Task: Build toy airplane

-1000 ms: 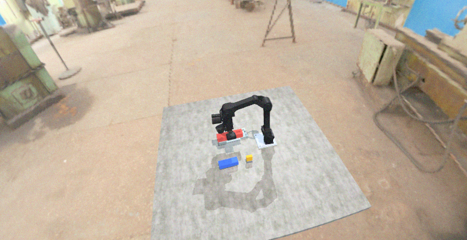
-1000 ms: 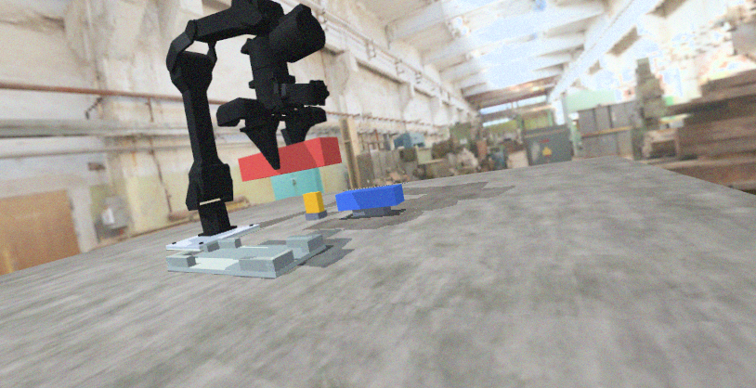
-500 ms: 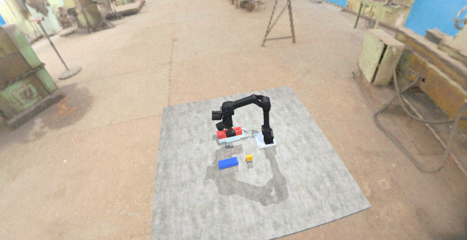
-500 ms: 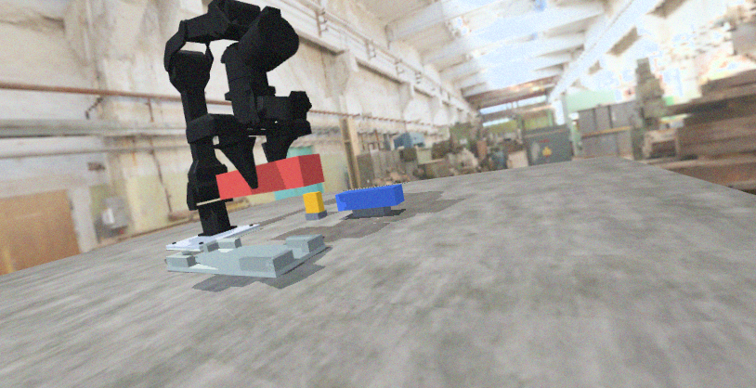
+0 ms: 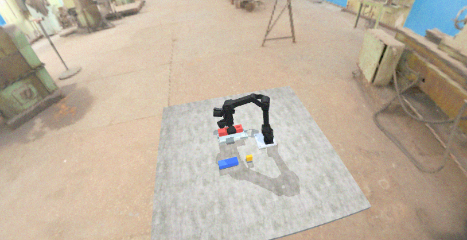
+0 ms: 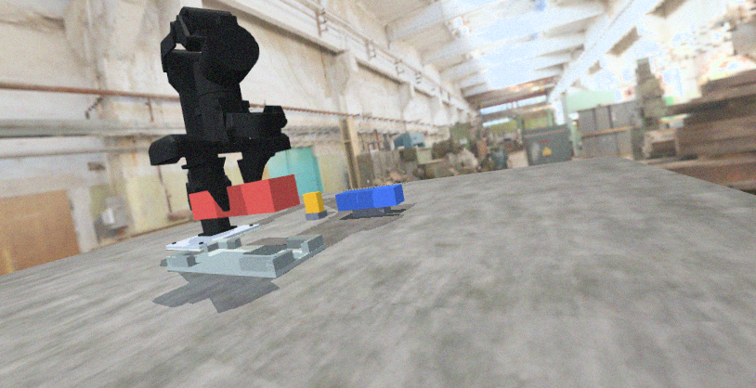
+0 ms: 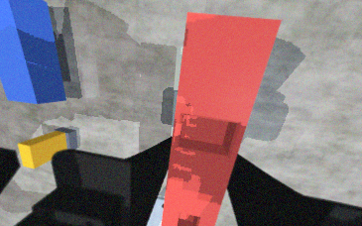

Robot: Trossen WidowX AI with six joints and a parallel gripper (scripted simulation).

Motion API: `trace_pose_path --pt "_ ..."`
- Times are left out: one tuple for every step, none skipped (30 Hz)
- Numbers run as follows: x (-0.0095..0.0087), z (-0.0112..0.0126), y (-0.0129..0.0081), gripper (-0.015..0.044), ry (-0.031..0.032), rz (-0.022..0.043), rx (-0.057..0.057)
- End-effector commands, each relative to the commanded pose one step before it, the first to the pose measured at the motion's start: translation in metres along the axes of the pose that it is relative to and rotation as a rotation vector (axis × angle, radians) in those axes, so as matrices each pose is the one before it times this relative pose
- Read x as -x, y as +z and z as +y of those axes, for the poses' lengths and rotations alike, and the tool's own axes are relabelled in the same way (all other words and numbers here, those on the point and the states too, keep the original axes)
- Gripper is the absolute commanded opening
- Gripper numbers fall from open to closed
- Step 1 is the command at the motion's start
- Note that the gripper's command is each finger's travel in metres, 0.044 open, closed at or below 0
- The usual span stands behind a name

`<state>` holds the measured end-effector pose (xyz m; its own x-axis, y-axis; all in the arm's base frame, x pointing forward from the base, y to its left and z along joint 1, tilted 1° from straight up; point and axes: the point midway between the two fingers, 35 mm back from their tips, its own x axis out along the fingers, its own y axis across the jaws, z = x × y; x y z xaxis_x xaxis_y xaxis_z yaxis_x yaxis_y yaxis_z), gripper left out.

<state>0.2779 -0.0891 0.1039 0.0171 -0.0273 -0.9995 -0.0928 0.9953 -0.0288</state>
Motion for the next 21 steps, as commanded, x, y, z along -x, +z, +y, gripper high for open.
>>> trace_pose_path --pt "-0.00521 -0.00707 -0.00409 0.0 0.00031 0.00447 0.0022" --pt "-0.00024 -0.00045 -0.00021 0.0 -0.00004 0.00002 0.0" --pt "0.00013 -0.00006 0.0 0.0026 0.0 0.0 0.0" --pt "0.0 0.0 0.0 0.0053 0.0 0.0 0.0" --pt "0.0 0.0 0.0 0.0079 0.0 0.0 0.0" --pt "0.0 0.0 0.0 0.0105 0.0 0.0 0.0" --pt "0.0 0.0 0.0 0.0131 0.0 0.0 0.0" --pt "-0.00012 0.00005 0.00002 0.0157 0.0 0.0 0.0" --pt "0.0 0.0 0.0 0.0184 0.0 0.0 0.0" --pt "0.0 0.0 0.0 0.0197 0.0 0.0 0.0" --pt "0.0 0.0 0.0 0.0197 0.0 0.0 0.0" --pt "0.0 0.0 0.0 0.0197 0.0 0.0 0.0" --pt "0.0 0.0 0.0 0.0197 0.0 0.0 0.0" --pt "0.0 0.0 0.0 0.0197 0.0 0.0 0.0" --pt "0.0 0.0 0.0 0.0197 0.0 0.0 0.0" --pt "0.0 0.0 0.0 0.0197 0.0 0.0 0.0" --pt "0.0 0.0 0.0 0.0197 0.0 0.0 0.0" --pt "0.0 0.0 0.0 0.0197 0.0 0.0 0.0" --pt "-0.00027 -0.00001 0.00002 0.0197 0.0 0.0 0.0" --pt "-0.00081 -0.00003 0.00005 0.0197 0.0 0.0 0.0" --pt "-0.00135 -0.00005 0.00008 0.0197 -0.00001 0.0 0.0"
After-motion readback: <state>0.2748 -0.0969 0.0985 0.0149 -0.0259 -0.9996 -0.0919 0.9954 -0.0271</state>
